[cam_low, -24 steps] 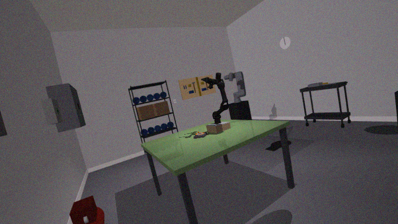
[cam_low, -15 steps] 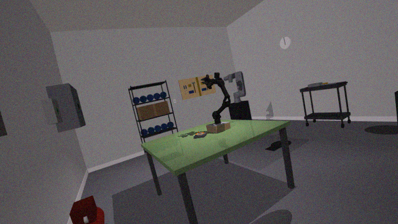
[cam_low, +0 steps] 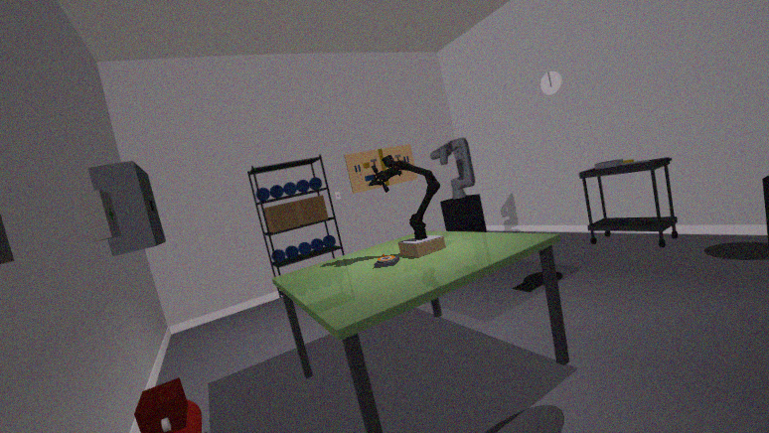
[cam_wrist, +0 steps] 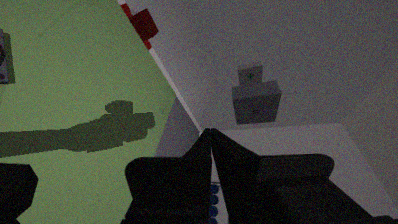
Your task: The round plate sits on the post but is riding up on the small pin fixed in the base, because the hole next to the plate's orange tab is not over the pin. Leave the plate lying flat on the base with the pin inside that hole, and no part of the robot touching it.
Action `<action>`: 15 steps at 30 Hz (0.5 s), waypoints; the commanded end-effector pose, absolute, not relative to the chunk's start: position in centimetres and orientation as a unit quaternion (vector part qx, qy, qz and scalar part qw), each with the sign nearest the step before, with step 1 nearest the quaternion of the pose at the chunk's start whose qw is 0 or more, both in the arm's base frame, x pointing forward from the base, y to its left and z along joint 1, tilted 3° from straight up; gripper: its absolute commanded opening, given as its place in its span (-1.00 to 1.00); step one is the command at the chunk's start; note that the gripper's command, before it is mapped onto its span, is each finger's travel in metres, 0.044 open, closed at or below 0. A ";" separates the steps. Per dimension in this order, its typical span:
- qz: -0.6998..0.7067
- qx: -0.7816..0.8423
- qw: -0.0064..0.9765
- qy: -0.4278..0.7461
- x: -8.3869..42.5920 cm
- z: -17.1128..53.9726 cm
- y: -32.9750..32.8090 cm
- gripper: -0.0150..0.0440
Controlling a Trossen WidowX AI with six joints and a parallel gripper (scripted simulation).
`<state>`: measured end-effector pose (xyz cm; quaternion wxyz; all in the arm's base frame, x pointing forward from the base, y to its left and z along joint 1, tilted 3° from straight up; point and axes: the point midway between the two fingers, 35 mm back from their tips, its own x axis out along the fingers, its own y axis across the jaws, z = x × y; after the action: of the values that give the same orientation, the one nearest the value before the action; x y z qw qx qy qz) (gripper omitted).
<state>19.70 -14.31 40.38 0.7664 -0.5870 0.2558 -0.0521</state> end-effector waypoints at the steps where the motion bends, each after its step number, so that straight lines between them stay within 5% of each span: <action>1: -0.003 -0.481 0.827 0.292 23.1 35.4 -15.0 -0.49; 15: 0.117 -0.160 0.822 0.533 30.2 15.6 -7.2 -0.49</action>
<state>29.95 -9.58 19.93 0.8515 -0.2083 0.4696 0.1053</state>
